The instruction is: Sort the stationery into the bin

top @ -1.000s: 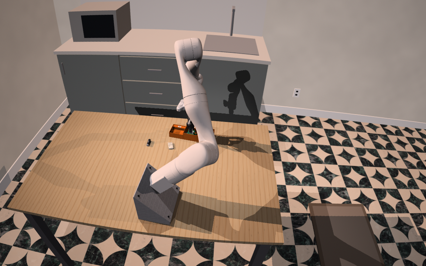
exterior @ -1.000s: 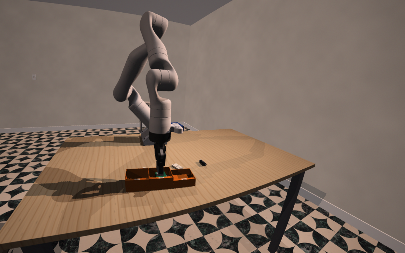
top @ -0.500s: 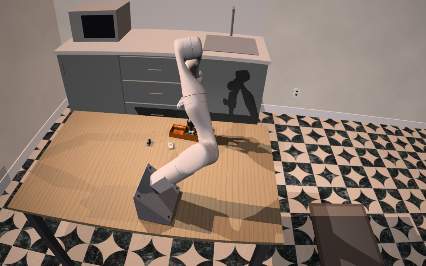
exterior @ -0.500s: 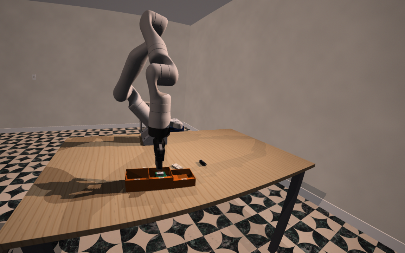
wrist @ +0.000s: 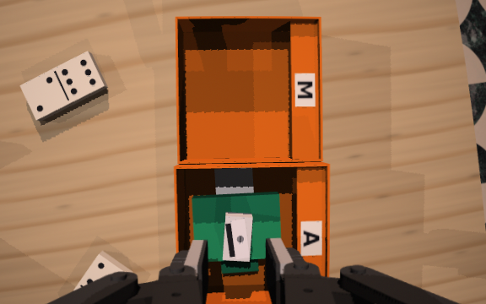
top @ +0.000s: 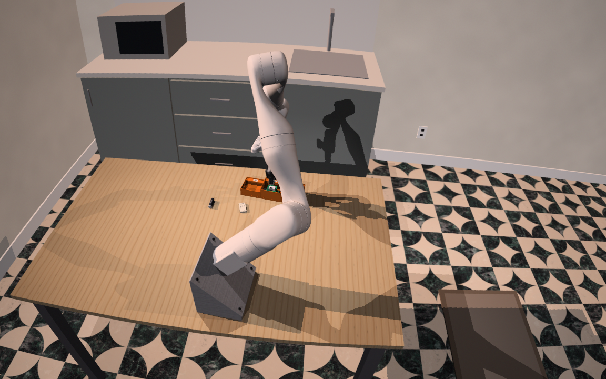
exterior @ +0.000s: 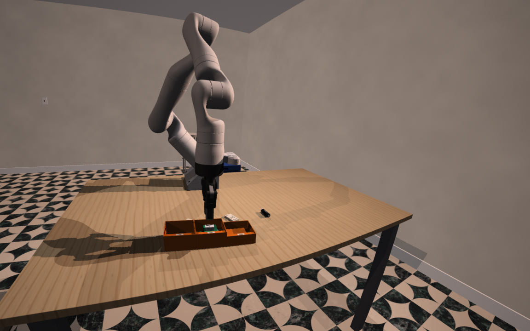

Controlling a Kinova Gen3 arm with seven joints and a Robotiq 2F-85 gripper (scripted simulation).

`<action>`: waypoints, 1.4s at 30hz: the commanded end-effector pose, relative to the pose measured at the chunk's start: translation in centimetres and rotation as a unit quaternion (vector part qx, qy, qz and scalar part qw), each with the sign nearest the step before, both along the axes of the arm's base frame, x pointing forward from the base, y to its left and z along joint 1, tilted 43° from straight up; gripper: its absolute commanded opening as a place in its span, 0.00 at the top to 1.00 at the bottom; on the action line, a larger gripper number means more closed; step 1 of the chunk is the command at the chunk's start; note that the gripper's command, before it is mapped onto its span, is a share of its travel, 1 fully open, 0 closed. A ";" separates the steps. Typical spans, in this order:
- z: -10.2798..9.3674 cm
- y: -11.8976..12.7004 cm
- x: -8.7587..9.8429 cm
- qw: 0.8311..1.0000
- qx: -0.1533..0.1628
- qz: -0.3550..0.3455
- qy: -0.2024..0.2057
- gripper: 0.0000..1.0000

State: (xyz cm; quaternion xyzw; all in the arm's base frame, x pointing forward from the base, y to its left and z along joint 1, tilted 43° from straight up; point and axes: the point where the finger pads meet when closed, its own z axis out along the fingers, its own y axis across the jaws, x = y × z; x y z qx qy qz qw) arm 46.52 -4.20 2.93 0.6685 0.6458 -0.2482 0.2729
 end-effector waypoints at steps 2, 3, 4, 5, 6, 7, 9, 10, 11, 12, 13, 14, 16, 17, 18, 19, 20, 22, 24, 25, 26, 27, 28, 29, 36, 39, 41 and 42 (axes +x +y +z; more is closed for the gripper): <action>0.1 0.2 0.1 1.000 0.001 0.001 -0.001 0.70; 0.1 0.2 0.1 1.000 0.001 0.001 -0.001 0.70; 0.1 0.2 0.1 1.000 0.001 0.001 -0.001 0.70; 0.1 0.2 0.1 1.000 0.001 0.001 -0.001 0.70; 0.1 0.2 0.1 1.000 0.001 0.001 -0.001 0.70; 0.1 0.2 0.1 1.000 0.001 0.001 -0.001 0.70; 0.1 0.2 0.1 1.000 0.001 0.001 -0.001 0.70; 0.1 0.2 0.1 1.000 0.001 0.001 -0.001 0.70; 0.1 0.2 0.1 1.000 0.001 0.001 -0.001 0.70; 0.1 0.2 0.1 1.000 0.001 0.001 -0.001 0.70; 0.1 0.2 0.1 1.000 0.001 0.001 -0.001 0.70; 0.1 0.2 0.1 1.000 0.001 0.001 -0.001 0.70; 0.1 0.2 0.1 1.000 0.001 0.001 -0.001 0.70; 0.1 0.2 0.1 1.000 0.001 0.001 -0.001 0.70; 0.1 0.2 0.1 1.000 0.001 0.001 -0.001 0.70; 0.1 0.2 0.1 1.000 0.001 0.001 -0.001 0.70; 0.1 0.2 0.1 1.000 0.001 0.001 -0.001 0.70; 0.1 0.2 0.1 1.000 0.001 0.001 -0.001 0.70; 0.1 0.2 0.1 1.000 0.001 0.001 -0.001 0.70; 0.1 0.2 0.1 1.000 0.001 0.001 -0.001 0.70; 0.1 0.2 0.1 1.000 0.001 0.001 -0.001 0.70; 0.2 0.3 0.2 1.000 0.002 0.000 -0.001 0.70; 0.2 0.3 0.2 1.000 0.002 0.001 -0.001 0.70; 0.1 0.2 0.2 1.000 0.001 0.001 -0.001 0.70; 2.2 1.9 0.2 1.000 -0.001 0.000 -0.003 0.00; 2.5 2.2 0.2 1.000 -0.001 0.001 -0.002 0.00; 3.1 2.7 0.2 1.000 -0.001 0.000 -0.004 0.00; 3.4 3.0 0.2 1.000 -0.001 0.000 -0.004 0.00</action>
